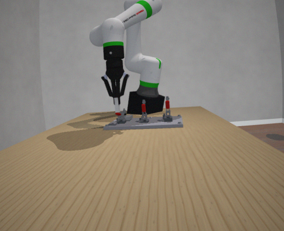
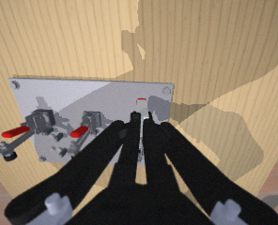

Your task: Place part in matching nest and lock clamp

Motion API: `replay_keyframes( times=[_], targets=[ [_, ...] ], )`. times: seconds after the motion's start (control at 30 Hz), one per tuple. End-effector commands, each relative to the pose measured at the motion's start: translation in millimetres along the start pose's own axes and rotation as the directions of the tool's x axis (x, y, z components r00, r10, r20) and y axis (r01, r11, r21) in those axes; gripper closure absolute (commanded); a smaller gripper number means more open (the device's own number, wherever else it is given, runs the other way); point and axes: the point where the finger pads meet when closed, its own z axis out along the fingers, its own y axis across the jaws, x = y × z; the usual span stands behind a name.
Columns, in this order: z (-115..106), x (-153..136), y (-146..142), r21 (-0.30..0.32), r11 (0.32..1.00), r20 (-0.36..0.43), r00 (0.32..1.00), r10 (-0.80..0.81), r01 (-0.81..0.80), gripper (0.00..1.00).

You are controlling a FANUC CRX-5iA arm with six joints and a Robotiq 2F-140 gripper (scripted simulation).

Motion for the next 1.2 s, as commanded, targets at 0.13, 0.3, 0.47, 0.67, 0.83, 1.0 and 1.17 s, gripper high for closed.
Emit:
replay_keyframes(
  times=[0.13,0.3,0.47,0.67,0.83,1.0,1.17],
  targets=[
    [0.2,0.2,0.1,0.000,1.000,0.000,1.000,0.000,0.000,1.00],
    [0.2,0.2,0.1,0.000,1.000,0.000,1.000,0.000,0.000,1.00],
    [0.9,0.2,0.1,0.000,1.000,0.000,1.000,0.000,0.000,1.00],
    [2.2,0.2,0.1,0.000,1.000,0.000,1.000,0.000,0.000,1.00],
    [2.2,0.2,0.1,0.000,1.000,0.000,1.000,0.000,0.000,1.00],
    [2.2,0.2,0.1,0.000,1.000,0.000,1.000,0.000,0.000,1.00],
    [3.4,0.2,0.1,0.000,1.000,0.000,1.000,0.000,0.000,1.00]
  ],
)
